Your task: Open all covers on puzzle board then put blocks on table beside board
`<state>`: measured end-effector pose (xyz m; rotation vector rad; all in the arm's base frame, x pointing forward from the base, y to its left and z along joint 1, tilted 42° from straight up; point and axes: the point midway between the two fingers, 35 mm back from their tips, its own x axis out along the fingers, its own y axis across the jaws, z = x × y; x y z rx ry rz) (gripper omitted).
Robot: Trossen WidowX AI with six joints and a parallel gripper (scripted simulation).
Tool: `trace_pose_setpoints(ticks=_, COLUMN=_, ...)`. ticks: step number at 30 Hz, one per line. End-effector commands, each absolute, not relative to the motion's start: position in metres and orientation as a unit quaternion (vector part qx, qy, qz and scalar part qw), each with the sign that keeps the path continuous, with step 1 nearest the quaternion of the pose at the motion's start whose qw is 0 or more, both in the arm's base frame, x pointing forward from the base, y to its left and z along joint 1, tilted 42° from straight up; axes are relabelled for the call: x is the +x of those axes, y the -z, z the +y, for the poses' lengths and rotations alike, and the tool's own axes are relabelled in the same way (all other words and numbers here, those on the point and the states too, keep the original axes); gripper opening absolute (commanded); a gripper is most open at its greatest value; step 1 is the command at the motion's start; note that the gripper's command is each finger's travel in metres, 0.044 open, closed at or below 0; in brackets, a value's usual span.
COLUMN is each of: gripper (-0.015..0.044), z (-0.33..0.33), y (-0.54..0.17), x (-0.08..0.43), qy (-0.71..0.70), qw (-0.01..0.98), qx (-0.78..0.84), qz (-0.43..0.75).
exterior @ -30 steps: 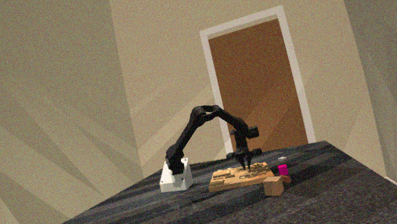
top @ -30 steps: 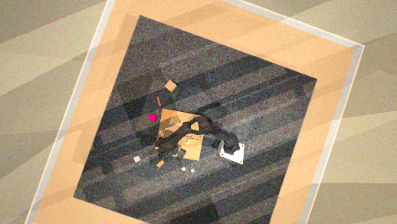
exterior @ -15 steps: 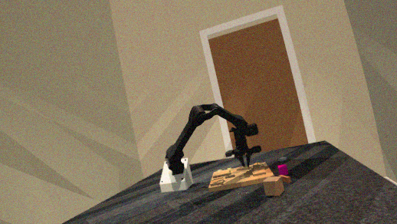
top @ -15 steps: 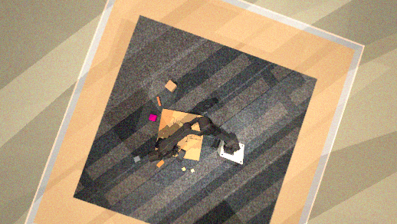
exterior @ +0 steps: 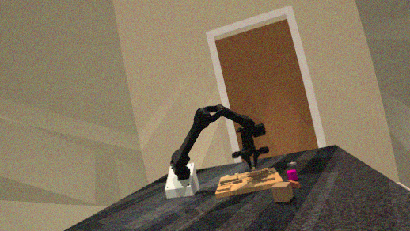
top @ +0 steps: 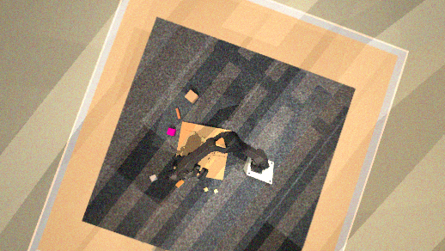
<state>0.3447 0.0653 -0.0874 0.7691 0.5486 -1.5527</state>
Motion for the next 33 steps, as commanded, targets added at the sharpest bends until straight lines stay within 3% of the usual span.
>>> trace_pose_setpoints(ticks=1, gripper=0.0080, z=0.071, y=0.082, x=0.346, qy=0.673, qw=0.614, qx=0.339, qz=0.237)
trace_pose_setpoints(ticks=33, gripper=0.0080, z=0.092, y=0.026, x=0.352, qy=0.671, qw=0.612, qx=0.341, qz=0.241)
